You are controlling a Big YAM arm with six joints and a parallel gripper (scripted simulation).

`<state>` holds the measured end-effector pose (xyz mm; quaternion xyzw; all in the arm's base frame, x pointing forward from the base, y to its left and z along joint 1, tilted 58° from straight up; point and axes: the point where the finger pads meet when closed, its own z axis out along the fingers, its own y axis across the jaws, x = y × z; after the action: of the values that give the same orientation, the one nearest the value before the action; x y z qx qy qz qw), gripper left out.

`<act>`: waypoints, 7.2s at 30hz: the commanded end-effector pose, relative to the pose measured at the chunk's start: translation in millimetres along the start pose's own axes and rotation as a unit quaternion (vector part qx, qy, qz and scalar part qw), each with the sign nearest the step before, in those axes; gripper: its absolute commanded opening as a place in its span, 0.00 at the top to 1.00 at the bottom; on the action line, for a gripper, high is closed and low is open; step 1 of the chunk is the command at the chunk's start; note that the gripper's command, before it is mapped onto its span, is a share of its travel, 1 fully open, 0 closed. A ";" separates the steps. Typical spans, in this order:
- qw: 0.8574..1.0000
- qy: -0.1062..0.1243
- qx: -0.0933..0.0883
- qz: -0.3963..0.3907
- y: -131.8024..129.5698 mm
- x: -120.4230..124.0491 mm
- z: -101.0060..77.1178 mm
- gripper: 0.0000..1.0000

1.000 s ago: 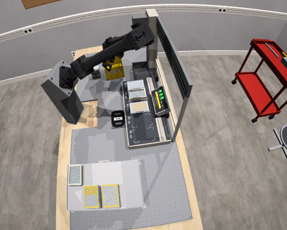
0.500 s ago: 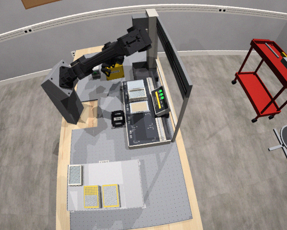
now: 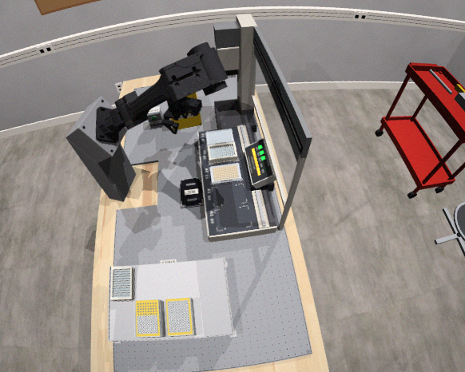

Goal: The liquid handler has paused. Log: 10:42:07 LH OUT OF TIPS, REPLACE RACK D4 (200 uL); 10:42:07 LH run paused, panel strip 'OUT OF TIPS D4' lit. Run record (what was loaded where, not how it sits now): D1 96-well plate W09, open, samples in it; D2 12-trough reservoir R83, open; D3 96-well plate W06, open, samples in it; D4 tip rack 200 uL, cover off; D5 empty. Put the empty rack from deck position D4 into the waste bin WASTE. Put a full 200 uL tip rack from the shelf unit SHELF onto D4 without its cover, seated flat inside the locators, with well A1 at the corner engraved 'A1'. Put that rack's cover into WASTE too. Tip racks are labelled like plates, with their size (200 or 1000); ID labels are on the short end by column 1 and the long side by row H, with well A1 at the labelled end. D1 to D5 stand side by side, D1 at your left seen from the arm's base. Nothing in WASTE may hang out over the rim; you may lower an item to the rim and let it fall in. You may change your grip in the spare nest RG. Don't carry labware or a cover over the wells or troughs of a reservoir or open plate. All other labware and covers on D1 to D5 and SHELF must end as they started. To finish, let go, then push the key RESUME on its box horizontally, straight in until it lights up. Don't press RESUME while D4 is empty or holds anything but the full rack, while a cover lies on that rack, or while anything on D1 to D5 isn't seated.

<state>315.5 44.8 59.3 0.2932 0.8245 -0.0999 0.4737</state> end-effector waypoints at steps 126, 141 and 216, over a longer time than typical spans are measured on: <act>0.851 -0.006 0.003 0.525 -421.1 -163.0 -3.1 0.00; 0.851 -0.007 0.003 0.524 -458.3 -172.0 -5.8 0.00; 0.854 -0.010 0.002 0.519 -679.5 -294.4 -9.9 0.00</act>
<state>31.6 -609.4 223.0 0.6844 0.5435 0.1673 0.4562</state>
